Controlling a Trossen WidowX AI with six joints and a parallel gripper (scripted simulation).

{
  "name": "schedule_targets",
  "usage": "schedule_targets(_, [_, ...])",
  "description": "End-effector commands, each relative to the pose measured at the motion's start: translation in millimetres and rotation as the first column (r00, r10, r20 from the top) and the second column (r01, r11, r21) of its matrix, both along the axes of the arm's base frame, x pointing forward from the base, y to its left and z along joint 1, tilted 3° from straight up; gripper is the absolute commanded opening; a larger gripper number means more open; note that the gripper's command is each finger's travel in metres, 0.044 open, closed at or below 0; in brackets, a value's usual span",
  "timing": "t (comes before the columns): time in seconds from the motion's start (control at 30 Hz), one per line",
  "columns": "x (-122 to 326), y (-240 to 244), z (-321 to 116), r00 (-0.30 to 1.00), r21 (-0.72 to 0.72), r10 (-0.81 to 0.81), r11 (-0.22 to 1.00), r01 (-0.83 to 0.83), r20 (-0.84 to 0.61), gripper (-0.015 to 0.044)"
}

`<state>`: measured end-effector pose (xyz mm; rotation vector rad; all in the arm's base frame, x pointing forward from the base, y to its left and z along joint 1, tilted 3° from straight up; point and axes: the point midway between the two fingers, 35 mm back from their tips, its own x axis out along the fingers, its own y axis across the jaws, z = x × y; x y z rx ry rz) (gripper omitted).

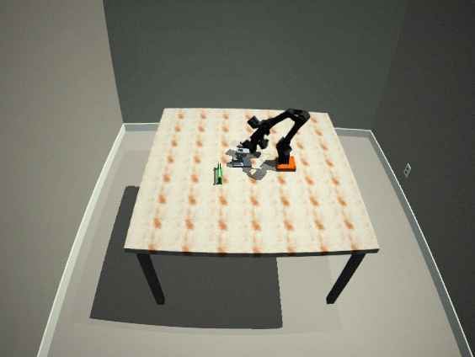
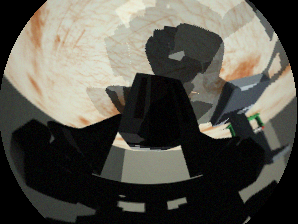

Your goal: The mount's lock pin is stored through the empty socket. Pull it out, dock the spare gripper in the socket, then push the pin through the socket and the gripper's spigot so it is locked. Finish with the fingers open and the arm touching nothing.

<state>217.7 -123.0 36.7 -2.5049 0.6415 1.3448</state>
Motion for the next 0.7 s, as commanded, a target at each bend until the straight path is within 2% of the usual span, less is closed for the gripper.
schedule_targets(0.0, [-1, 1, -2, 1.0, 0.006, 0.001, 1.0, -0.001, -0.001, 0.0309])
schedule_targets(0.13, [-1, 1, -2, 1.0, 0.006, 0.001, 1.0, -0.001, -0.001, 0.0204])
schedule_targets(0.4, [-1, 0, -2, 1.0, 0.006, 0.001, 1.0, -0.001, -0.001, 0.015])
schedule_targets(0.6, [1, -1, 6, 1.0, 0.006, 0.001, 1.0, -0.001, 0.0, 0.0])
schedule_targets(0.67, [3, -1, 13, 1.0, 0.005, 0.001, 1.0, -0.001, 0.0, 0.0])
